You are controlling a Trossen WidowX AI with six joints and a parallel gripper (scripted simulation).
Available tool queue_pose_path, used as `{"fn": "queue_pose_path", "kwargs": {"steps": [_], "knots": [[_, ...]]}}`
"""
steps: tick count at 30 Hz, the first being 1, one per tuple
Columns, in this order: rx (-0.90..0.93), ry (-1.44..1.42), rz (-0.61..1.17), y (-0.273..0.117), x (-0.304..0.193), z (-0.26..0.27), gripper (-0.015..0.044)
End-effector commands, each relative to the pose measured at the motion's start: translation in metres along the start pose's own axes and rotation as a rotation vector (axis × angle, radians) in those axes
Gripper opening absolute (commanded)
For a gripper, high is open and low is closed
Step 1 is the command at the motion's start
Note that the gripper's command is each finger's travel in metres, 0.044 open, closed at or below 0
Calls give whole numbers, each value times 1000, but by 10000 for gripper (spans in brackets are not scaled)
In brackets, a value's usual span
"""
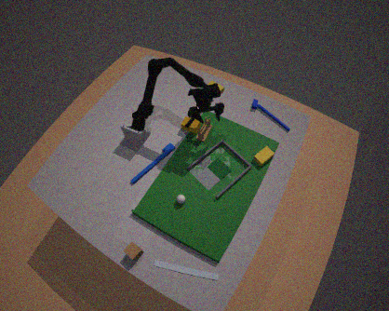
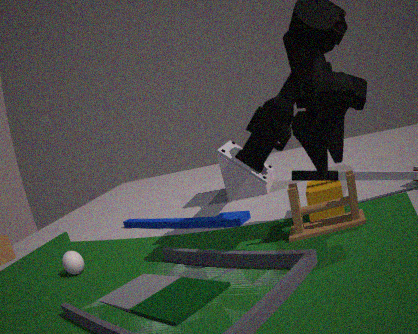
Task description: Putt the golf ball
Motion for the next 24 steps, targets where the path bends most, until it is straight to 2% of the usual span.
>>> {"fn": "queue_pose_path", "kwargs": {"steps": [1,6,15,24], "knots": [[217,166,-73,-19,54,46,440],[386,262,-94,-29,84,78,440],[389,264,-94,-29,87,77,440],[388,264,-95,-8,89,86,440]]}}
Point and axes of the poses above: the point midway between the two fingers, 35 mm back from their tips, its own y axis out along the fingers, its own z axis across the jaws, x = y × z, the point moved 2 cm from there along -y, back along the fingers, and after that the axes turned 7 degrees about y, right-handed, at the moved point
